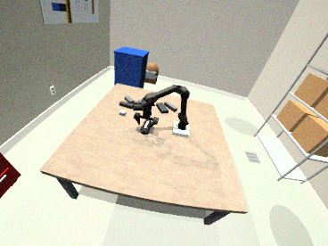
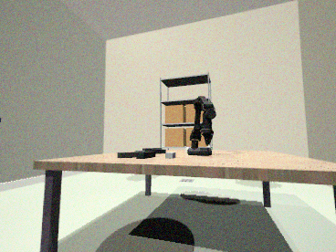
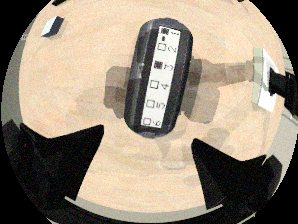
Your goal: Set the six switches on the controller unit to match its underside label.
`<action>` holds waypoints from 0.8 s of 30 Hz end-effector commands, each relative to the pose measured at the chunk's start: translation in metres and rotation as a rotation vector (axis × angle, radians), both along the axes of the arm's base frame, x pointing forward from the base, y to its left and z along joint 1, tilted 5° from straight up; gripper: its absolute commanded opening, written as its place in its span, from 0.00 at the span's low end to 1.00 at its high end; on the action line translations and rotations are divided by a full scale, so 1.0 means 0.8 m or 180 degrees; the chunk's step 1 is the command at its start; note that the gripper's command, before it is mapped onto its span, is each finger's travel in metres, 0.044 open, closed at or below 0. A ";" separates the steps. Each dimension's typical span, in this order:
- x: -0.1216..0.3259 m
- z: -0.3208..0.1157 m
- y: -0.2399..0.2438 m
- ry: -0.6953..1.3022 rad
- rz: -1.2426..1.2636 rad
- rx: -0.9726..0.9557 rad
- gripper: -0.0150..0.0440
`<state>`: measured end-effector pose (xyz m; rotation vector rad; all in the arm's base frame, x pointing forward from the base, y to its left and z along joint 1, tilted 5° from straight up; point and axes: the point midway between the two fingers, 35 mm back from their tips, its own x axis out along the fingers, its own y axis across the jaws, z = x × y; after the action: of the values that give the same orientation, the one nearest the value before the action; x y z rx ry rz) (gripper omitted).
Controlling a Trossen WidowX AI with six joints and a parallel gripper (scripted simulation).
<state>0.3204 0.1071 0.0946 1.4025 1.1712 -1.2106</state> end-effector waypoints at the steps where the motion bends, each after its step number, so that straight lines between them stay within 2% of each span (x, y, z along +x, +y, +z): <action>1: 0.000 -0.009 0.000 0.0010 -0.0018 -0.0016 1.00; 24: 0.002 -0.055 0.003 0.0010 -0.0019 -0.0016 1.00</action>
<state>0.3225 0.1103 0.0565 1.4027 1.1715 -1.2111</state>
